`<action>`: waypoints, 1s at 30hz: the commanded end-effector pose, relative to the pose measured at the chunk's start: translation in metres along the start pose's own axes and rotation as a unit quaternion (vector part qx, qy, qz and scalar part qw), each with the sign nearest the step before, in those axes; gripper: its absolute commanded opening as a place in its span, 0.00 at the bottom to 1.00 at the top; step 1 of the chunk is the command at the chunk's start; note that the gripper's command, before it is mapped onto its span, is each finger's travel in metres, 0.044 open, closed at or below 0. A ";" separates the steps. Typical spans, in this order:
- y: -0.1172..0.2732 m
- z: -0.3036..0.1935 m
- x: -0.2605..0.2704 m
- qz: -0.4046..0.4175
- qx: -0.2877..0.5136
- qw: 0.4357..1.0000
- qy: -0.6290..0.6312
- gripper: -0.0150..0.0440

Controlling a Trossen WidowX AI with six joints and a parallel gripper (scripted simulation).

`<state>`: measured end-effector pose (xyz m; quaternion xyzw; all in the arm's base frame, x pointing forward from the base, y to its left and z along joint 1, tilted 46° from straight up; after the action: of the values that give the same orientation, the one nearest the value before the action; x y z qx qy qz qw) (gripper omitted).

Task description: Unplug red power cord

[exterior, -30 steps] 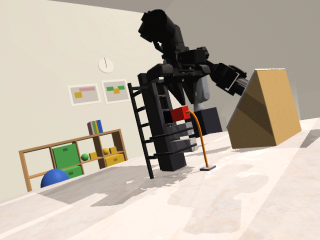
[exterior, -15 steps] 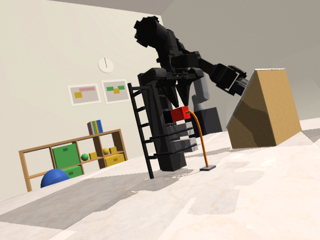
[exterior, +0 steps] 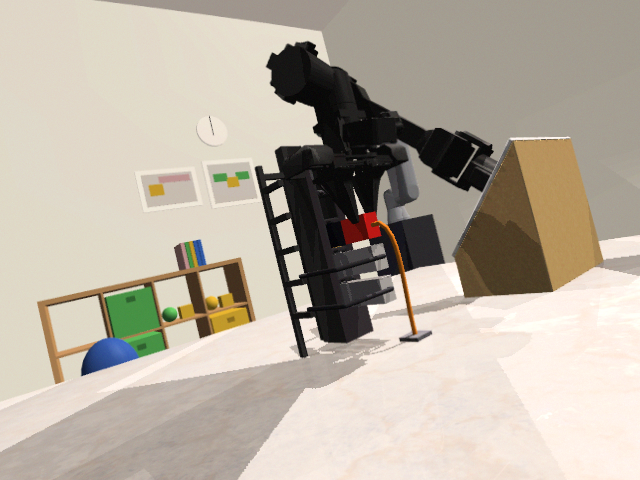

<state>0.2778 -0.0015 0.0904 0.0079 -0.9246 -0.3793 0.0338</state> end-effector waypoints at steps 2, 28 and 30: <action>0.001 0.000 0.000 0.000 0.000 1.000 0.000 0.35; 0.001 0.025 -0.004 -0.001 -0.002 1.000 0.001 0.25; 0.002 0.029 -0.004 -0.001 -0.002 1.000 0.001 0.25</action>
<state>0.2790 0.0003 0.0840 0.0020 -0.9353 -0.3527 0.0285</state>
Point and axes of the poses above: the point midway between the two fingers, 35 mm back from their tips, its own y axis back along the fingers, its own x axis across the jaws, z = x × y, the point moved 4 cm from there along y, back along the fingers, and after that the axes turned 3 degrees about y, right-handed, at the moved point
